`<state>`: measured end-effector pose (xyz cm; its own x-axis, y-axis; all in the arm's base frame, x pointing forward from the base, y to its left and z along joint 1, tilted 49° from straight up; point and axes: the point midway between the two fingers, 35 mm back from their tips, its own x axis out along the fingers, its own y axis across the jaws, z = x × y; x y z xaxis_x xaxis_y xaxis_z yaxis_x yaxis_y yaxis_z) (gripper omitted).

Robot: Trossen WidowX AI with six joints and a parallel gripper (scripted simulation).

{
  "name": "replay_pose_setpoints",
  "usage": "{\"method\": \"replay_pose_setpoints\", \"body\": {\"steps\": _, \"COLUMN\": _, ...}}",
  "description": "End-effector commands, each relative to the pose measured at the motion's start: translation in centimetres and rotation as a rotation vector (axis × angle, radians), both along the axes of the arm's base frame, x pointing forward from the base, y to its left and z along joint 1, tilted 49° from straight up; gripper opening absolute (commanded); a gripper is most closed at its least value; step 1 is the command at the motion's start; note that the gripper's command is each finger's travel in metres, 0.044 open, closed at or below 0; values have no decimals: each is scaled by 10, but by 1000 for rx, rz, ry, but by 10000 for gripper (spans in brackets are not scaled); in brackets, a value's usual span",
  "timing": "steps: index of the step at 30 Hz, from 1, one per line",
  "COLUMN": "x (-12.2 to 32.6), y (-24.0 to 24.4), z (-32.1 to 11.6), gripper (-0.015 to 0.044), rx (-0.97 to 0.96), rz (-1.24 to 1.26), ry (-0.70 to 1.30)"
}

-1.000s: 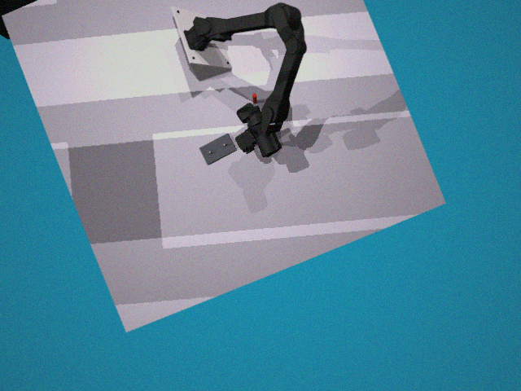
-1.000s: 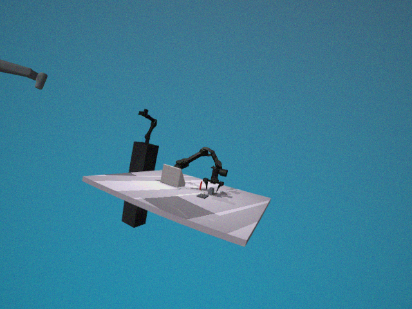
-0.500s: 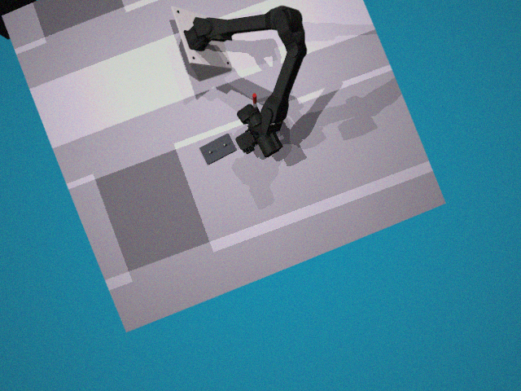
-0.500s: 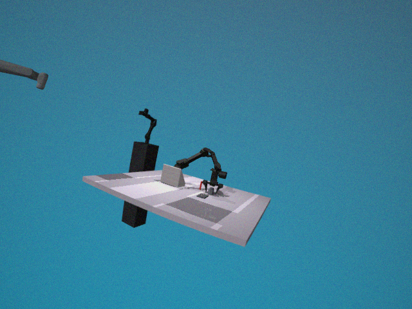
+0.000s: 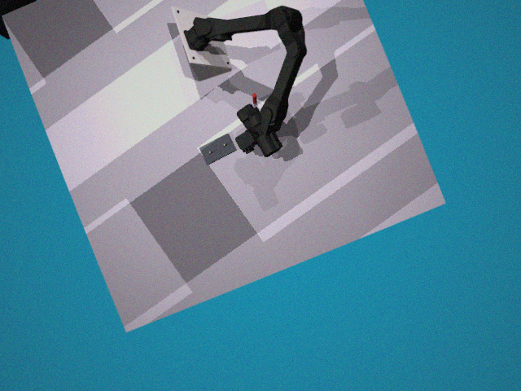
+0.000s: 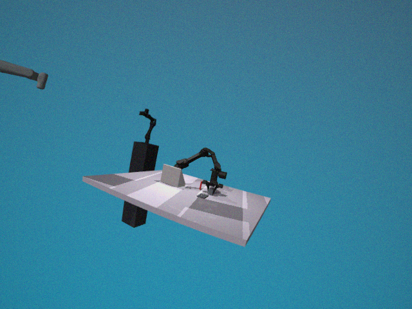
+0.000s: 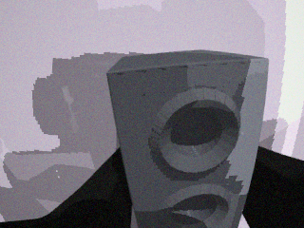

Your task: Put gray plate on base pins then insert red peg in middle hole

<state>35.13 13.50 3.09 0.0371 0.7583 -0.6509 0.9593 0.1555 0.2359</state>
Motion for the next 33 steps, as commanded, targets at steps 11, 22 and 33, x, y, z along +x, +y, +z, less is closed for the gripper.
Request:
{"method": "replay_pose_setpoints", "body": {"steps": 11, "x": 0, "y": 0, "z": 0, "gripper": 0, "rx": 0, "rz": -1, "ry": 2}}
{"method": "replay_pose_setpoints", "body": {"steps": 22, "x": 3, "y": -2, "z": 1, "gripper": 0, "rx": -7, "rz": 31, "ry": -66}}
{"method": "replay_pose_setpoints", "body": {"steps": 33, "x": 7, "y": -28, "z": 17, "gripper": 0, "rx": -19, "rz": 25, "ry": -54}}
